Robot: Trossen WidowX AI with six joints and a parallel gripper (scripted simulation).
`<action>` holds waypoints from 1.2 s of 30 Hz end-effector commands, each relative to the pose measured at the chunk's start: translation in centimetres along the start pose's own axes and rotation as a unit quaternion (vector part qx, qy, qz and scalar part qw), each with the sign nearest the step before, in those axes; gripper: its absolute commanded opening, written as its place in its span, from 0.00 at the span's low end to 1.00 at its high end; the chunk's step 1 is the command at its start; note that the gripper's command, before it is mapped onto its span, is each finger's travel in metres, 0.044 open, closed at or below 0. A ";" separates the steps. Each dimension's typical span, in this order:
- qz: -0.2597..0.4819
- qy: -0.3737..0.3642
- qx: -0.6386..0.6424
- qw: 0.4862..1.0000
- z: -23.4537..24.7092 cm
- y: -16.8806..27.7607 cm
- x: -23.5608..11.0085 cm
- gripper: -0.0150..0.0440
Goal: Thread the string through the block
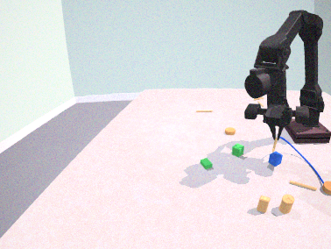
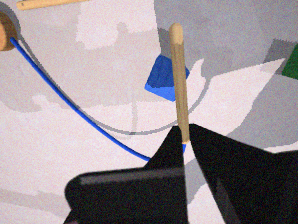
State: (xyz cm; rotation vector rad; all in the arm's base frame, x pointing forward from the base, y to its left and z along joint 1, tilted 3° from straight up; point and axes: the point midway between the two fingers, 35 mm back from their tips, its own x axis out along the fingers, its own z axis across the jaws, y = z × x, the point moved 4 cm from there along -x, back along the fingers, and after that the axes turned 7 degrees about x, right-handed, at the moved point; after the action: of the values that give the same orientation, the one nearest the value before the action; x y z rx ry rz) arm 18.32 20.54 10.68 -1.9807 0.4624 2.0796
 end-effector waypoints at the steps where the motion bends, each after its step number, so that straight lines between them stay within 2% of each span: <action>1: 0.000 -0.003 -0.047 0.999 0.5 -0.5 -0.1 0.25; 18: 0.010 -0.013 -0.247 0.969 2.2 -1.9 -0.1 0.25; 36: 0.018 -0.029 -0.452 0.891 4.1 -3.1 -0.1 0.25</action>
State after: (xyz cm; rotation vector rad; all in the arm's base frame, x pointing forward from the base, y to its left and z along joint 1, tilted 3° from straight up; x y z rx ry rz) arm 15.96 24.49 10.60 -2.2967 -0.5129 2.6131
